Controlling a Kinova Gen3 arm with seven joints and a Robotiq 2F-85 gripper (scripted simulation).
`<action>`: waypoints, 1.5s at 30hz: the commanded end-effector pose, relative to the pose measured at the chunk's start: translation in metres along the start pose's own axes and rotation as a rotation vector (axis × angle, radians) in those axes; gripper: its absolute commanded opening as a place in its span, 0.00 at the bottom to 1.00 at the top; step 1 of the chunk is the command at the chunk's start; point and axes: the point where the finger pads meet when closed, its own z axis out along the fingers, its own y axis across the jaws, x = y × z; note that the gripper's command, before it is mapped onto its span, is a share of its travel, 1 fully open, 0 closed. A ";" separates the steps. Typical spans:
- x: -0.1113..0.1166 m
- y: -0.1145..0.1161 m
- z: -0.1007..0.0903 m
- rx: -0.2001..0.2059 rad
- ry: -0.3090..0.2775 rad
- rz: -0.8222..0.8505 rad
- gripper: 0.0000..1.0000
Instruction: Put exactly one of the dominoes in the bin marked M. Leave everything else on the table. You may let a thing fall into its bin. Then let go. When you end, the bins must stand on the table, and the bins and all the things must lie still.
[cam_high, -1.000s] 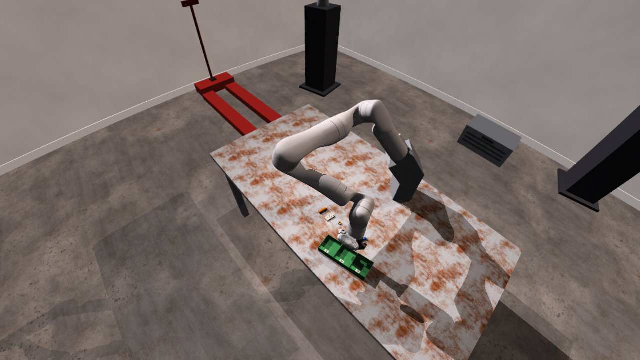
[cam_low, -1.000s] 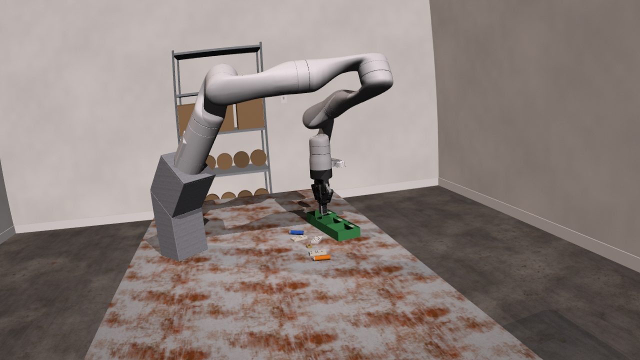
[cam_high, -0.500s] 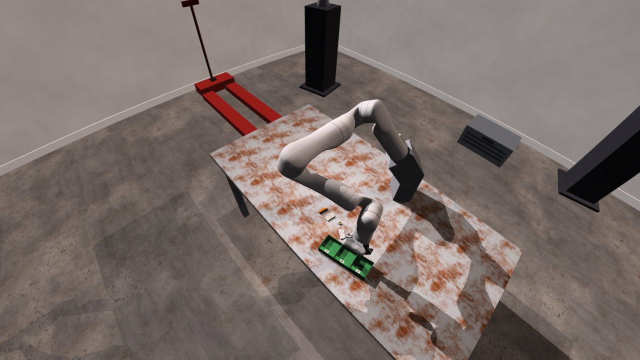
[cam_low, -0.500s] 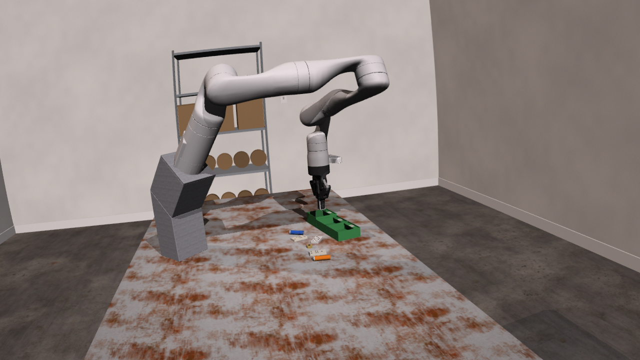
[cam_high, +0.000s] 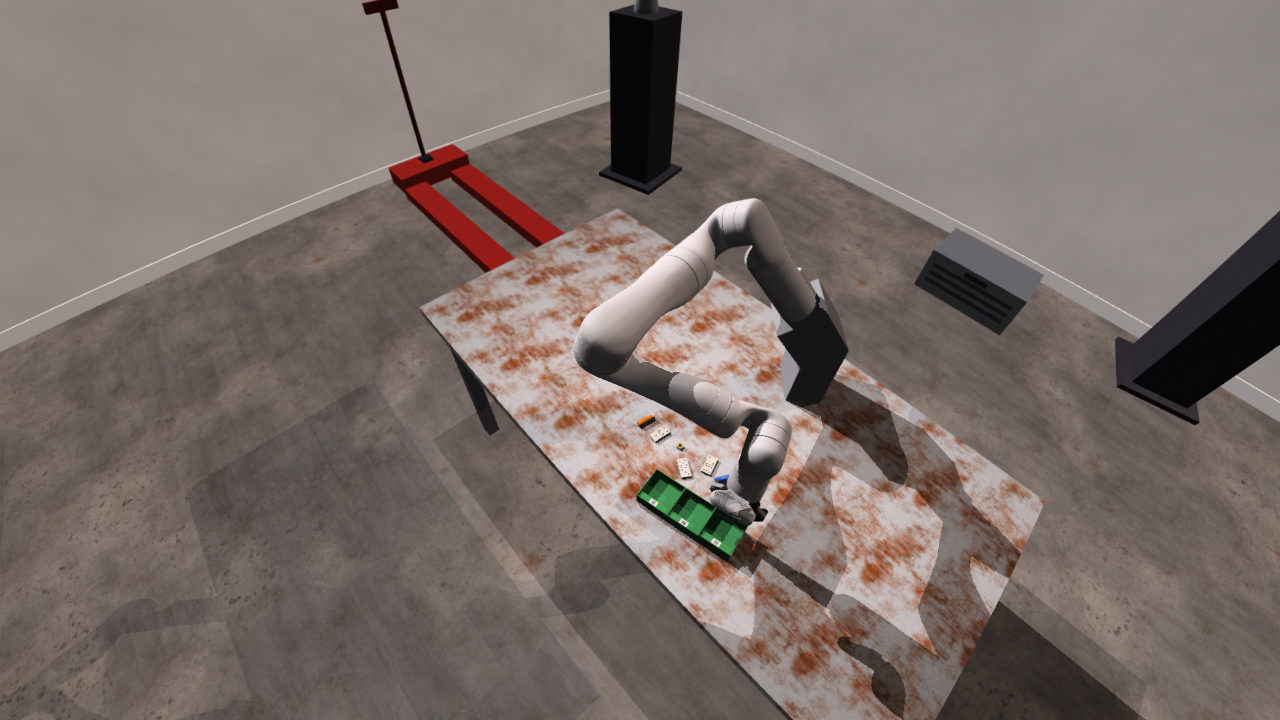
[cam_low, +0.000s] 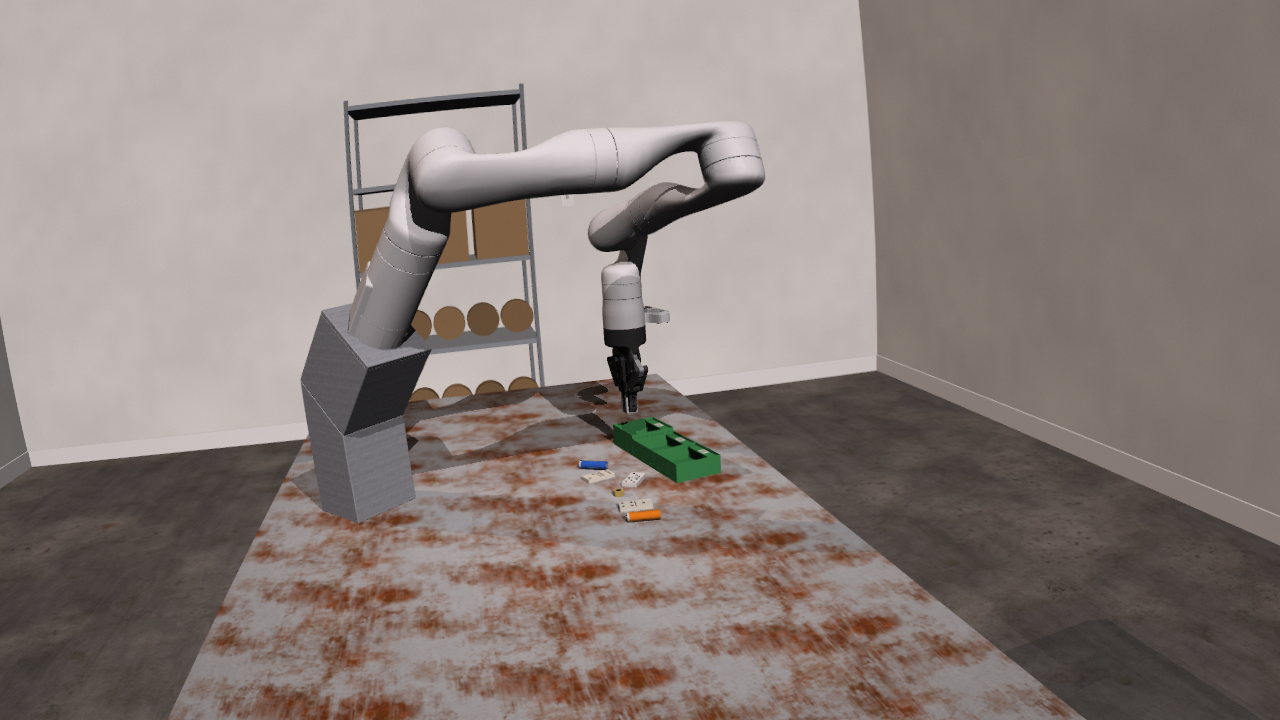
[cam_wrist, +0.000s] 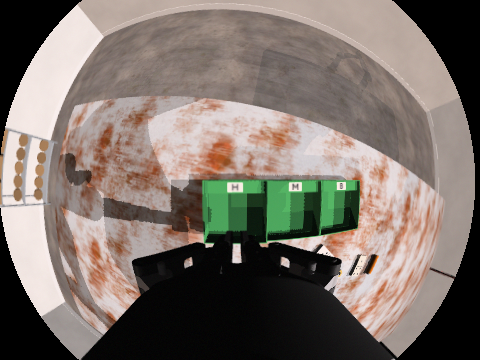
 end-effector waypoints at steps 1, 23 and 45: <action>-0.001 -0.002 0.000 0.002 0.000 -0.004 0.09; -0.001 -0.003 0.052 0.001 0.000 -0.004 0.09; -0.001 -0.002 0.052 0.001 0.000 -0.004 0.09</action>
